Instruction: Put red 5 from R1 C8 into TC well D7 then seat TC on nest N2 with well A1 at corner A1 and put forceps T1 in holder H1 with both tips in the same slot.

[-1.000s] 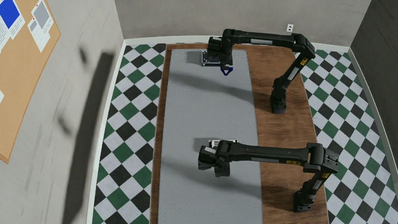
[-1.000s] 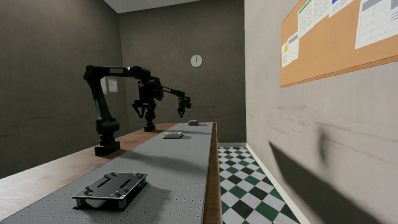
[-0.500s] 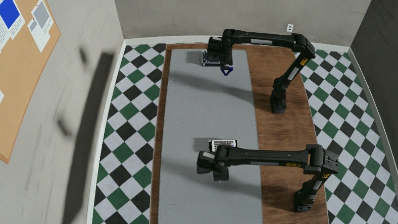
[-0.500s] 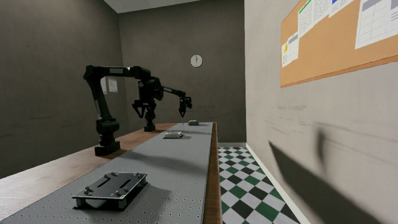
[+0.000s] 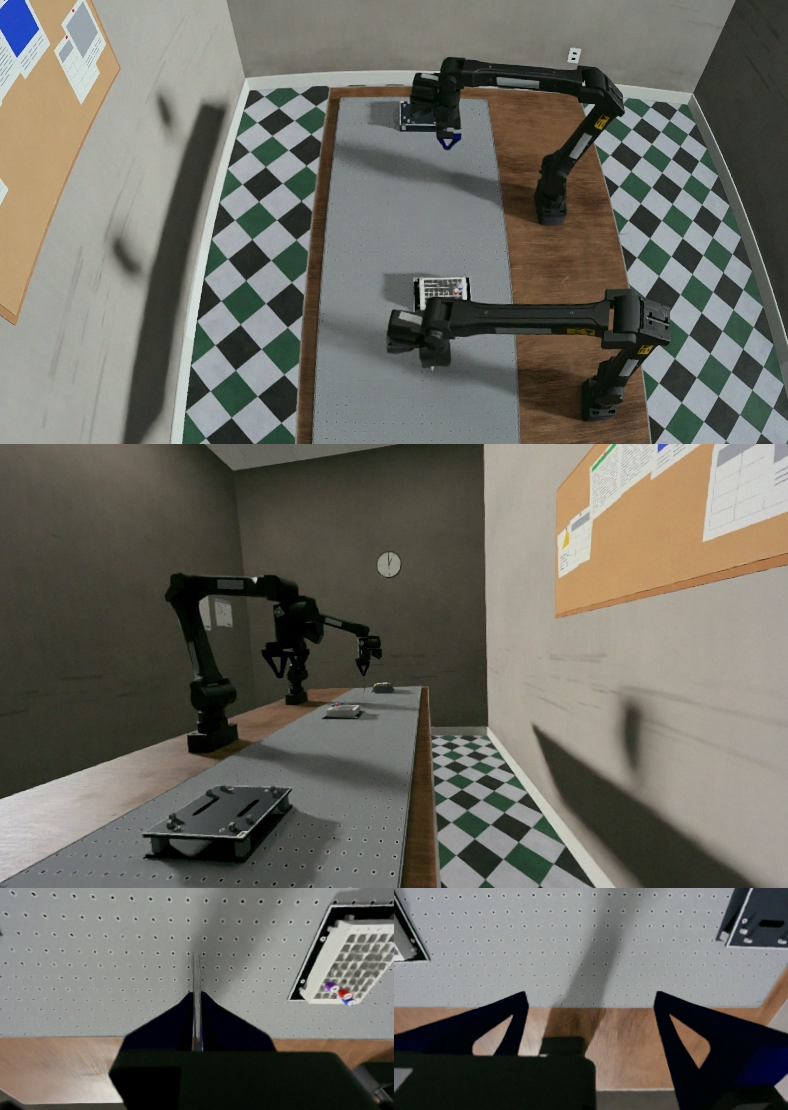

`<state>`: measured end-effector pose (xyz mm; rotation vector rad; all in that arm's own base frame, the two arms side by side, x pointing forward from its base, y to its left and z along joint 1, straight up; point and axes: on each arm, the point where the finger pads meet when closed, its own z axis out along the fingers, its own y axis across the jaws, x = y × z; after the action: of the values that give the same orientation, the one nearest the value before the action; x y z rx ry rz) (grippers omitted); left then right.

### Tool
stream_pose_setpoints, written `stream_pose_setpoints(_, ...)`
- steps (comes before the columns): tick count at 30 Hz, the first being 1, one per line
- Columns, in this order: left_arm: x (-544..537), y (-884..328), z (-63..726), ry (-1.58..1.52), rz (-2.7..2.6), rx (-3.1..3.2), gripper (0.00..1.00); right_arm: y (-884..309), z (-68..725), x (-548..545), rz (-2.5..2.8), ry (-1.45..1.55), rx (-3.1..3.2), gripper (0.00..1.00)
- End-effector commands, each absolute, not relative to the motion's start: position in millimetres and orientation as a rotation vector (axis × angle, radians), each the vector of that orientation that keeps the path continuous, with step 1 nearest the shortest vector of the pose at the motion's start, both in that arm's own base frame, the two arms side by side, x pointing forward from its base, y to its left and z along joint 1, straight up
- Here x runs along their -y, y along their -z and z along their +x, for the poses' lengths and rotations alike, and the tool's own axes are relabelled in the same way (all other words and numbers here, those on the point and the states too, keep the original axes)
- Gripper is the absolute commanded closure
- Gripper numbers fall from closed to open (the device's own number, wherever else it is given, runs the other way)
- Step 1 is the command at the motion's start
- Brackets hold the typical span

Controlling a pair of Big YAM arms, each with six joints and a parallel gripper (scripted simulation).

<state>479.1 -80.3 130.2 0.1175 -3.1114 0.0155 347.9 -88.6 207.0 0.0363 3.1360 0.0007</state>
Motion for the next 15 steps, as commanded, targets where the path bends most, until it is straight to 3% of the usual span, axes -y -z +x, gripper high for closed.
stream_pose_setpoints(1,73,-141,495,-0.019,0.103,3.133,0.93,-218,357,91,0.04,0.013,-3.107,0.0)
stream_pose_setpoints(15,53,-141,500,-0.017,0.103,3.132,0.93,-218,357,91,0.04,0.013,-3.107,0.0)
